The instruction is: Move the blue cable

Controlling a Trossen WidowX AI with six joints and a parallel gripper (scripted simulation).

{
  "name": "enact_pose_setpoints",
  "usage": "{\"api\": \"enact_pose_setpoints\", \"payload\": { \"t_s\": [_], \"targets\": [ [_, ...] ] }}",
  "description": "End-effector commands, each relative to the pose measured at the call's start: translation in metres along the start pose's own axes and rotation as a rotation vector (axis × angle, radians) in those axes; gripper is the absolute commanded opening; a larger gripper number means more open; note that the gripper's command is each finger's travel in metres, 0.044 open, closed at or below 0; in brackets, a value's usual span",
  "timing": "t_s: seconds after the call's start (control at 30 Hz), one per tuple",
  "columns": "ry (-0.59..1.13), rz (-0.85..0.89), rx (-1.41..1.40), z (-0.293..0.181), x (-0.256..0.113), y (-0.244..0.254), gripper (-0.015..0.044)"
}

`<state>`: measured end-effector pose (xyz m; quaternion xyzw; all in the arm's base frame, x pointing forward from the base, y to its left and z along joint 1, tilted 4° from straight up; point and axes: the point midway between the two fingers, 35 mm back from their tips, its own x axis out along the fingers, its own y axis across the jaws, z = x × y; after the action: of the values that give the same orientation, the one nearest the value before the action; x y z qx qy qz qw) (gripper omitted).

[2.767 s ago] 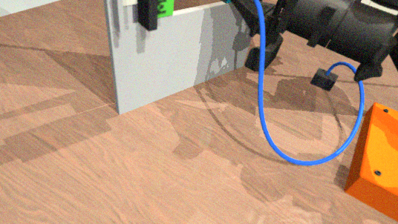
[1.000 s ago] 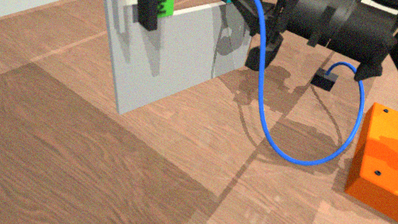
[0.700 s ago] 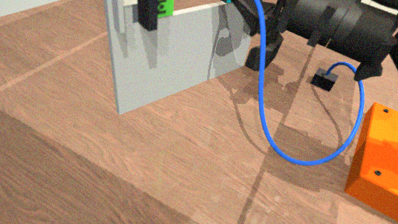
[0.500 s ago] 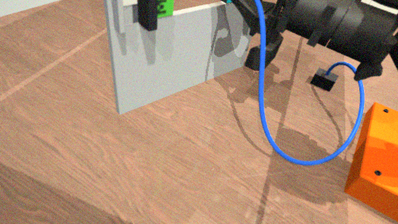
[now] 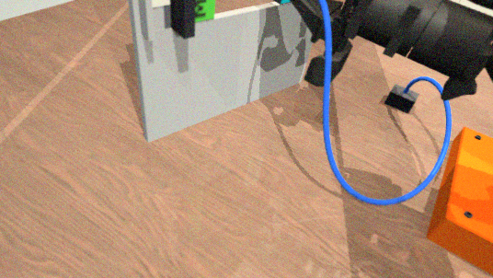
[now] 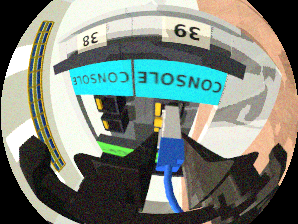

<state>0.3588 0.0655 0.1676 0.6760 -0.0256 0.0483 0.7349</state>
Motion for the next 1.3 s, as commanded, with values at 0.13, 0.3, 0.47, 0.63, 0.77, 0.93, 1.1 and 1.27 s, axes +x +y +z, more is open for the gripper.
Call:
{"api": "enact_pose_setpoints", "payload": {
  "t_s": [0.13,0.3,0.47,0.63,0.77,0.93,1.1,1.27],
  "targets": [
    [-0.005,0.004,-0.005,0.001,-0.0003,0.0004,0.0],
    [-0.005,0.005,-0.005,0.0018,-0.0008,-0.0015,0.0],
    [-0.005,0.005,-0.005,0.0018,-0.0008,-0.0015,0.0],
    [-0.005,0.005,-0.006,0.0019,-0.0009,-0.002,0.0],
    [-0.005,0.006,-0.006,0.0019,-0.001,-0.0035,0.0],
    [-0.005,0.006,-0.006,0.0019,-0.001,-0.0036,0.0],
    [-0.005,0.007,-0.006,0.0018,-0.001,-0.0039,0.0],
    [-0.005,0.008,-0.006,0.0017,-0.0009,-0.0043,0.0]
  ]
}}
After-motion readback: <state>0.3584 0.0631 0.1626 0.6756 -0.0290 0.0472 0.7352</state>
